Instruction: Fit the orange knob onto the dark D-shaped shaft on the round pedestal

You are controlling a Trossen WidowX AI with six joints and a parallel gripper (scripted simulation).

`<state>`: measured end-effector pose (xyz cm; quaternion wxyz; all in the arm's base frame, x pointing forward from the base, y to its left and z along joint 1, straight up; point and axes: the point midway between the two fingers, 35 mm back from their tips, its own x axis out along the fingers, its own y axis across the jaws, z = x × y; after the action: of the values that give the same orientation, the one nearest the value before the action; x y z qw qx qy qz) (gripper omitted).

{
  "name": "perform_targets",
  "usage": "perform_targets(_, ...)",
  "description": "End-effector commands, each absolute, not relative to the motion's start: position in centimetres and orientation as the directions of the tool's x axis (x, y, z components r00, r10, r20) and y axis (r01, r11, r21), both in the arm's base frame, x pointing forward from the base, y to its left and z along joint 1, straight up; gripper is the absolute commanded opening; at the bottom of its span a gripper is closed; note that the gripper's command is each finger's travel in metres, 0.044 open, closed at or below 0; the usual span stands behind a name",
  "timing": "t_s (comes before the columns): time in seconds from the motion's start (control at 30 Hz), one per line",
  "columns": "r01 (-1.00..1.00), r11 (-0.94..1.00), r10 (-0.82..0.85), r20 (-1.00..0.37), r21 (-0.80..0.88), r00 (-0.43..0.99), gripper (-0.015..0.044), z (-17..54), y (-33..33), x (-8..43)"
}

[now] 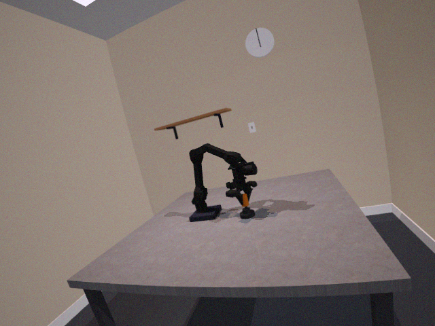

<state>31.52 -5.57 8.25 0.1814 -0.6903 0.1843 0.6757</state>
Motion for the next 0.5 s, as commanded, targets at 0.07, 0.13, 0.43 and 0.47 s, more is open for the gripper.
perform_targets(0.07,-0.473,-0.881,-0.01,-1.0,-0.001,0.021,0.0,8.09,-5.53,31.47)
perform_targets(0.13,-0.473,-0.881,-0.01,-1.0,-0.001,0.021,0.0,8.01,-5.54,31.47)
perform_targets(0.43,-0.473,-0.881,-0.01,-1.0,-0.001,0.021,0.0,7.94,-5.57,31.51)
perform_targets(0.47,-0.473,-0.881,-0.01,-1.0,-0.001,0.021,0.0,7.9,-5.57,31.51)
